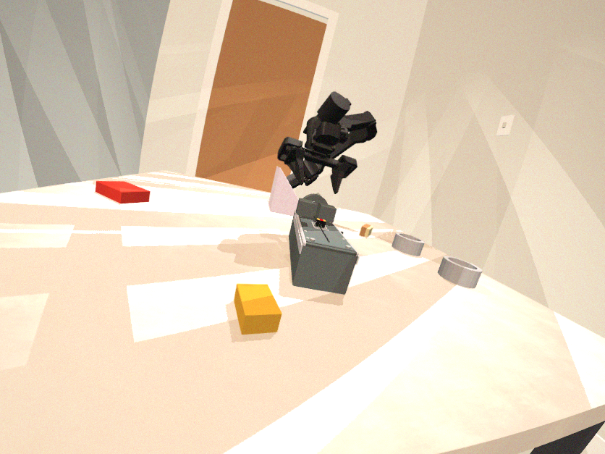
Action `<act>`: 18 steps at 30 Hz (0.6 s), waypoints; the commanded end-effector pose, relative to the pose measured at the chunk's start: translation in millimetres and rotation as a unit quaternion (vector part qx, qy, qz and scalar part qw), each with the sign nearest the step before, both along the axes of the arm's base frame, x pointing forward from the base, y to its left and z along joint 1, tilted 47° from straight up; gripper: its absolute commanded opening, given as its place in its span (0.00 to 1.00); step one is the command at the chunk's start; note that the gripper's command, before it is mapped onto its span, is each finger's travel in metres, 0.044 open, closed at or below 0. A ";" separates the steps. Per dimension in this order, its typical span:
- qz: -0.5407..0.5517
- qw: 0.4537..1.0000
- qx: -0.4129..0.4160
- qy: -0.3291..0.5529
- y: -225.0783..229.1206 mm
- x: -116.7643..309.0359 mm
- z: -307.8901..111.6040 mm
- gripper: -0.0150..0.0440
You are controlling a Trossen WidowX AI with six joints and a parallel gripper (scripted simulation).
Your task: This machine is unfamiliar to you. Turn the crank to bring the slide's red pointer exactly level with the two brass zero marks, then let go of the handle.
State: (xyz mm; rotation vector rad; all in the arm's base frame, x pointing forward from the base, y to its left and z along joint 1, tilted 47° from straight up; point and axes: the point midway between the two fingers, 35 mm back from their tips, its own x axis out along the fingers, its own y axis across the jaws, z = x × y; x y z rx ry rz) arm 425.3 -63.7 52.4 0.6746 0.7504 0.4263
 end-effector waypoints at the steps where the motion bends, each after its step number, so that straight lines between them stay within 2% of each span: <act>1: 0.000 1.000 -0.003 -0.009 -16.0 2.0 16.6 1.00; 5: -0.001 1.000 -0.003 -0.009 -33.6 -0.1 34.5 1.00; 18: -0.001 1.000 -0.003 -0.009 -34.5 -0.3 35.4 1.00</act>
